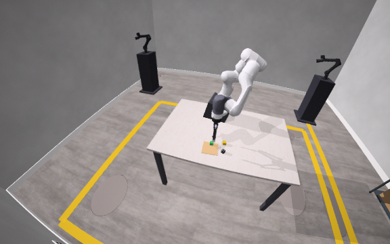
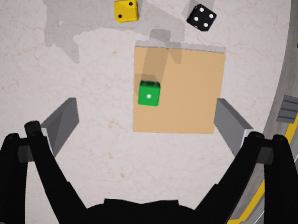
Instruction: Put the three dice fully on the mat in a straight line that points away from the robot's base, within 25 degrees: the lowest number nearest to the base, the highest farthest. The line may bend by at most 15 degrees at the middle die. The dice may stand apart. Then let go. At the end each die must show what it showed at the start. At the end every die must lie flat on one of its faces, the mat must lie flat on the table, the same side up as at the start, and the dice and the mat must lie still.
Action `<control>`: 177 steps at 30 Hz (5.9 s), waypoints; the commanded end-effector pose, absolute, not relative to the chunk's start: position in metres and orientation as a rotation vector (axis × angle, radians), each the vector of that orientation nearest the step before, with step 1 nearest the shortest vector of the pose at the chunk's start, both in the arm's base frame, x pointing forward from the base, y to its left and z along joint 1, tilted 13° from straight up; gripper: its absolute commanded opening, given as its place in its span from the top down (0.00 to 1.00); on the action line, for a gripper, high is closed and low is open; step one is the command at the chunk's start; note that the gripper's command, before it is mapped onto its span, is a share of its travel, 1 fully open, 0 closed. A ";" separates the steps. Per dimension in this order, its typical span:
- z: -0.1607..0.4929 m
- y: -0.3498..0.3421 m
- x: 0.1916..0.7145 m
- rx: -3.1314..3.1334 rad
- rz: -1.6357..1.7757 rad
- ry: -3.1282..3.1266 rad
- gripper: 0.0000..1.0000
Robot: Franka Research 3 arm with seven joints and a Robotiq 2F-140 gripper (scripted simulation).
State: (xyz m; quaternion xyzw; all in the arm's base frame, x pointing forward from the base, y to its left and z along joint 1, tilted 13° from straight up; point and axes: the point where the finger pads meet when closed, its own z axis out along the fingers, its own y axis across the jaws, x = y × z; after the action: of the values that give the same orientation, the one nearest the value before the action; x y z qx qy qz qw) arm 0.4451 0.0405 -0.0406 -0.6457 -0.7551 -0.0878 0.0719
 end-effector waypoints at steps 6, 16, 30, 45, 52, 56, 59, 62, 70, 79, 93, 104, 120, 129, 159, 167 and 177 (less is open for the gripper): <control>-0.039 0.053 0.439 -1.623 -0.299 -2.538 0.00; -0.038 0.066 0.434 -1.384 -0.314 -2.692 0.00; -0.035 0.084 0.426 -1.021 -0.333 -2.876 0.00; -0.032 0.102 0.418 -0.615 -0.348 -3.019 0.00; -0.030 0.109 0.414 -0.428 -0.352 -3.066 0.00; -0.029 0.114 0.412 -0.314 -0.354 -3.089 0.00; -0.028 0.117 0.410 -0.223 -0.355 -3.104 0.00; -0.027 0.120 0.409 -0.146 -0.356 -3.115 0.00; -0.025 0.129 0.404 0.091 -0.356 -3.137 0.00; -0.022 0.138 0.400 0.344 -0.354 -3.142 0.00; -0.022 0.139 0.399 0.372 -0.354 -3.141 0.72; -0.022 0.139 0.399 0.372 -0.354 -3.141 0.72; -0.022 0.139 0.399 0.372 -0.354 -3.141 0.72; -0.025 0.140 0.399 0.372 -0.354 -3.141 0.72; -0.059 0.148 0.400 0.372 -0.354 -3.141 0.72; -0.068 0.150 0.400 0.372 -0.354 -3.141 0.72; -0.073 0.151 0.400 0.372 -0.354 -3.141 0.72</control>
State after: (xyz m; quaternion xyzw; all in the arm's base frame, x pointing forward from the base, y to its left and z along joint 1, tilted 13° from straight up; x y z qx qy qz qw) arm 0.3982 0.1516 -0.0718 0.1078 -0.9877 -0.1120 -0.0163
